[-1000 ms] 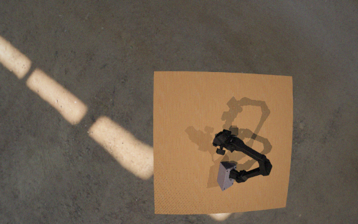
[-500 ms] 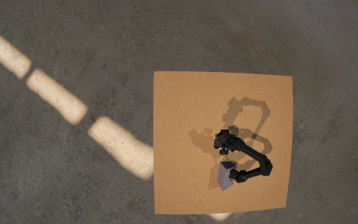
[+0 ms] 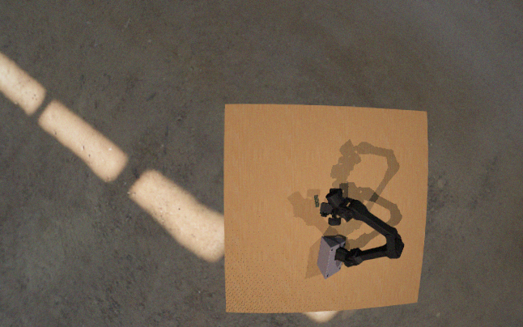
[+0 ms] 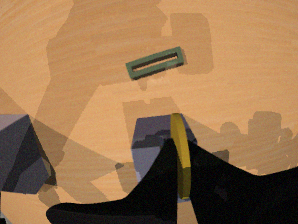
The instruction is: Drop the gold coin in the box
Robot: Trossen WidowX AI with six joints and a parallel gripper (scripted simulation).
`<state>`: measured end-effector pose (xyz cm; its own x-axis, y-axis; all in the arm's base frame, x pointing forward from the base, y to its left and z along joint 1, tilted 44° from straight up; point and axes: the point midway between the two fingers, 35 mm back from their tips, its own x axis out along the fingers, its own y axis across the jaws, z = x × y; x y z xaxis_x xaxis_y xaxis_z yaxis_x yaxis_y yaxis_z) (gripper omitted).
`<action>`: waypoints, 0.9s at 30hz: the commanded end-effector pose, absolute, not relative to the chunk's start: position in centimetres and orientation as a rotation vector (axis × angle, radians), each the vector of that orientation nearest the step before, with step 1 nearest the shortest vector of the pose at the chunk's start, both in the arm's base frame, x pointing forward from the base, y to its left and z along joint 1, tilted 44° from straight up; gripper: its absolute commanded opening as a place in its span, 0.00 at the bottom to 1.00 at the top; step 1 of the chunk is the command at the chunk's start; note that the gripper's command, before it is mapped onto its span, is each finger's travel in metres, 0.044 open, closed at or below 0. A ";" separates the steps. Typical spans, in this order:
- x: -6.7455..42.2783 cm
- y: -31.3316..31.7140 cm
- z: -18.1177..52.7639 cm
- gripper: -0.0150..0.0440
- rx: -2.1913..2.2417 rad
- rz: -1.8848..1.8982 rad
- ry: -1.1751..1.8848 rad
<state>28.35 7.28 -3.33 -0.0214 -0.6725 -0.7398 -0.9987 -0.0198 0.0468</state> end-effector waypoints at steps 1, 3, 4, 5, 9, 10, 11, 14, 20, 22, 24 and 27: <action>28.3 6.6 -2.6 0.25 -1.750 0.822 1.746; 28.4 6.2 -2.3 0.25 -1.751 0.822 1.746; 28.4 6.0 -2.1 0.25 -1.751 0.822 1.747; 28.4 5.8 -1.9 0.25 -1.751 0.822 1.747; 28.3 5.0 -1.2 0.25 -1.751 0.821 1.748; 28.3 4.8 -1.1 0.25 -1.751 0.820 1.748; 28.3 4.6 -0.9 0.25 -1.752 0.820 1.748; 28.3 4.0 -0.4 0.25 -1.752 0.819 1.750; 28.1 2.8 0.6 0.25 -1.753 0.817 1.752; 28.1 2.6 0.8 0.25 -1.753 0.816 1.753; 28.1 2.6 0.7 0.26 -1.751 0.816 1.753; 28.2 2.8 0.5 0.25 -1.745 0.813 1.751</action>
<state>28.16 2.69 0.60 -0.0242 -0.6781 -0.7345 -0.9988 -0.0155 0.0472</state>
